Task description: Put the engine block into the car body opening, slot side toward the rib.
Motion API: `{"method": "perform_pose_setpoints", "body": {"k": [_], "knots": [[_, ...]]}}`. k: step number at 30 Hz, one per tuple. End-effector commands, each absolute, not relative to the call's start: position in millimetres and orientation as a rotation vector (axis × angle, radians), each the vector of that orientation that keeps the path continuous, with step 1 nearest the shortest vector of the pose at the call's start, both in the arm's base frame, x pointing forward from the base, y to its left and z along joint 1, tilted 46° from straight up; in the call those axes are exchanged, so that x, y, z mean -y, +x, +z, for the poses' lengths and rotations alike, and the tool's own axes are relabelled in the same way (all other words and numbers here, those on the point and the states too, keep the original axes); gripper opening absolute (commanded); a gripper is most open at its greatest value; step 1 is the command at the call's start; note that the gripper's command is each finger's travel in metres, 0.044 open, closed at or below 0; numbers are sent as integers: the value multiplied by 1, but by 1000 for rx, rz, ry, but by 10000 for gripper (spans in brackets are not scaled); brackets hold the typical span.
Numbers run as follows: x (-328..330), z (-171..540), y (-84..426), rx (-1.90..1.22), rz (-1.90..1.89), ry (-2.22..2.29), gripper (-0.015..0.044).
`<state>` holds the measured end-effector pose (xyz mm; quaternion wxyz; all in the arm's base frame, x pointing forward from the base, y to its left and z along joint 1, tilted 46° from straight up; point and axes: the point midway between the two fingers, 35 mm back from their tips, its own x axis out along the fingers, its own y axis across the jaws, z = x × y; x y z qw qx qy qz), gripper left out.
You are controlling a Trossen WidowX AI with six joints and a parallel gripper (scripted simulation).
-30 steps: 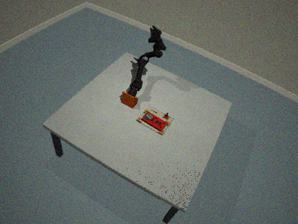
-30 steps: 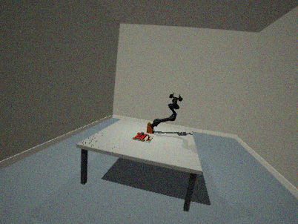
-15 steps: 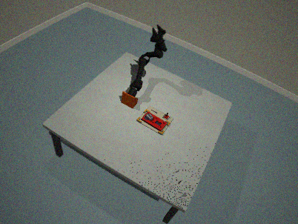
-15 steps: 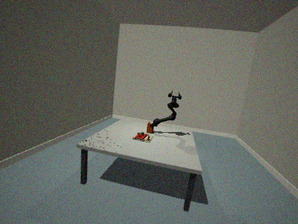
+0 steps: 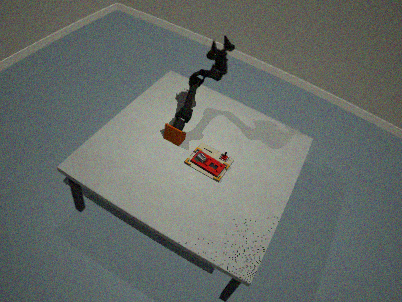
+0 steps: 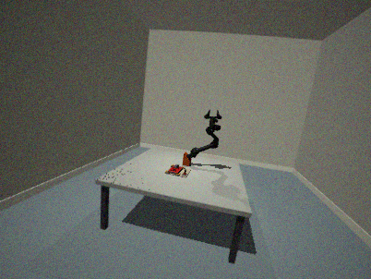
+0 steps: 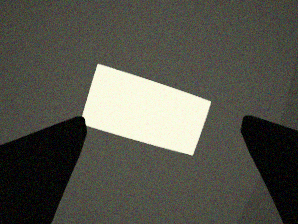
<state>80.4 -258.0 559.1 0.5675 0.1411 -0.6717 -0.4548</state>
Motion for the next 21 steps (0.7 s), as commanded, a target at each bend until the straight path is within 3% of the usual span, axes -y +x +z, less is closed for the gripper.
{"method": "perform_pose_setpoints", "body": {"k": [1, 21], "knots": [[277, 548, 106, 1423, -1120, 304, 440], [349, 459, 216, 700, -1217, 210, 440]]}}
